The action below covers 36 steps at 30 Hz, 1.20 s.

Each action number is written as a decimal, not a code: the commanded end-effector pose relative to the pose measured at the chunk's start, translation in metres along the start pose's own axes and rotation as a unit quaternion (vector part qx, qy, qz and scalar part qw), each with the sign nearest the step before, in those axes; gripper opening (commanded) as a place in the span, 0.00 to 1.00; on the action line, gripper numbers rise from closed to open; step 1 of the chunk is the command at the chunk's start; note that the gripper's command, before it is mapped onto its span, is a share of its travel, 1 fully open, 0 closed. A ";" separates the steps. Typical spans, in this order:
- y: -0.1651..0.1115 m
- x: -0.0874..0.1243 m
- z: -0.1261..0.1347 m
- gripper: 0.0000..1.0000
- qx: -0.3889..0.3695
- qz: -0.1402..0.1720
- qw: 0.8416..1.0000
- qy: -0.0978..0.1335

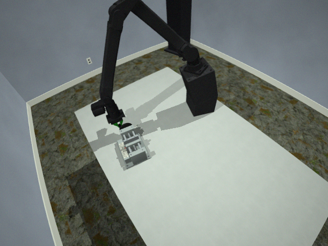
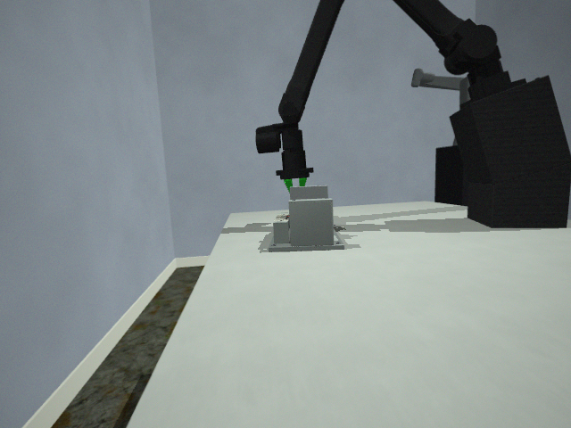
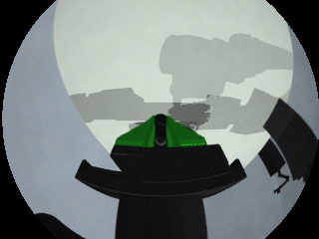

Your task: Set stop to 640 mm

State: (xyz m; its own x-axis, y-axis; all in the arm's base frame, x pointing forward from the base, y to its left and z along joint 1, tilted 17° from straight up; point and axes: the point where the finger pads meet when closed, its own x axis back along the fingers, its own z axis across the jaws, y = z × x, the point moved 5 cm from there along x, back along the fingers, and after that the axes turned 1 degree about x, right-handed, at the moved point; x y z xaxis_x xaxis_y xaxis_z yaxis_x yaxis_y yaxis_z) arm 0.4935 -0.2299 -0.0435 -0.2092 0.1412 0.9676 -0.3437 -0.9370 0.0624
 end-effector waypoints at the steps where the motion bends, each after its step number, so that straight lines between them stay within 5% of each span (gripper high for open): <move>1: 0.007 -0.008 0.021 0.06 -0.004 -0.004 0.999 0.034; 3: 0.006 -0.017 0.004 0.06 -0.004 -0.003 1.000 0.021; 7: 0.007 -0.016 0.015 0.06 -0.005 -0.004 0.999 0.033; 36: 0.006 -0.037 -0.019 0.06 -0.005 -0.003 1.000 0.018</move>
State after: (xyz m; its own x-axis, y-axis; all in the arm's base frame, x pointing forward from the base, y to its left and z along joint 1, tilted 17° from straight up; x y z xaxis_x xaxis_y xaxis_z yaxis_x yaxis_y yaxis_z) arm 0.4891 -0.2293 -0.0644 -0.2505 0.1593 0.9549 -0.3448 -0.9364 0.0658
